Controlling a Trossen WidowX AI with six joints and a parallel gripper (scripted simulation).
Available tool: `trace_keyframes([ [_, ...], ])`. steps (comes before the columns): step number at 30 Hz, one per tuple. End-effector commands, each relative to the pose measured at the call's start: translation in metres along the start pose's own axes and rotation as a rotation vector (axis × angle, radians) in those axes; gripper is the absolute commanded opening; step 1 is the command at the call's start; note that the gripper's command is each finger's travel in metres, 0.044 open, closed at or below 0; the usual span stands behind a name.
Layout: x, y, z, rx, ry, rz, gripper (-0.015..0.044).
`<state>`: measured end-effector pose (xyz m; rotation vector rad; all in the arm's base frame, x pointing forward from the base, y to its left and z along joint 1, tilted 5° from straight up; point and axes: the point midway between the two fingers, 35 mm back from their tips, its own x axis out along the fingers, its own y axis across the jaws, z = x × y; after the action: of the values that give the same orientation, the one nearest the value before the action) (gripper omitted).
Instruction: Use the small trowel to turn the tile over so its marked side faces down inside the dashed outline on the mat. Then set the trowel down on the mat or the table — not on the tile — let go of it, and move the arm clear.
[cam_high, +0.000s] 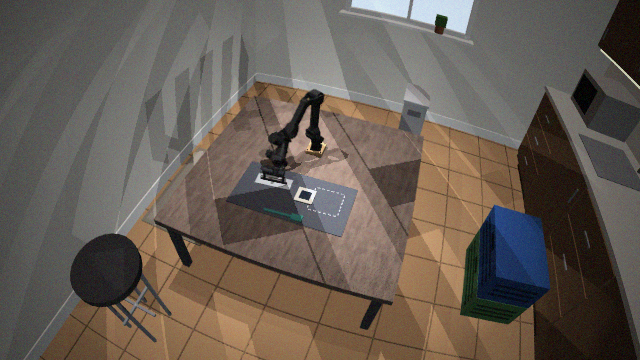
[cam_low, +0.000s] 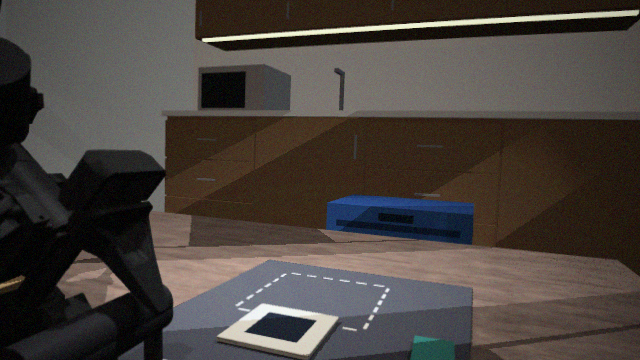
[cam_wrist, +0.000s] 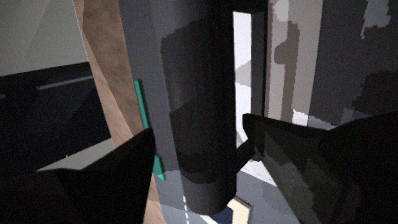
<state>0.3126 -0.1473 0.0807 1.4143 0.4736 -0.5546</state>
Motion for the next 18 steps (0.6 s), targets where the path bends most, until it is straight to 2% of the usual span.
trace_keyframes([
  [1, 0.0081, -0.0016, -0.0002, 0.007, -0.002, -0.005, 0.0300],
  [8, 0.0167, -0.0022, -0.0010, 0.009, -0.002, -0.005, 0.0300],
  [14, 0.0167, -0.0022, -0.0010, 0.009, -0.002, -0.005, 0.0142],
  [18, 0.0167, -0.0022, -0.0010, 0.009, -0.002, -0.005, 0.0116],
])
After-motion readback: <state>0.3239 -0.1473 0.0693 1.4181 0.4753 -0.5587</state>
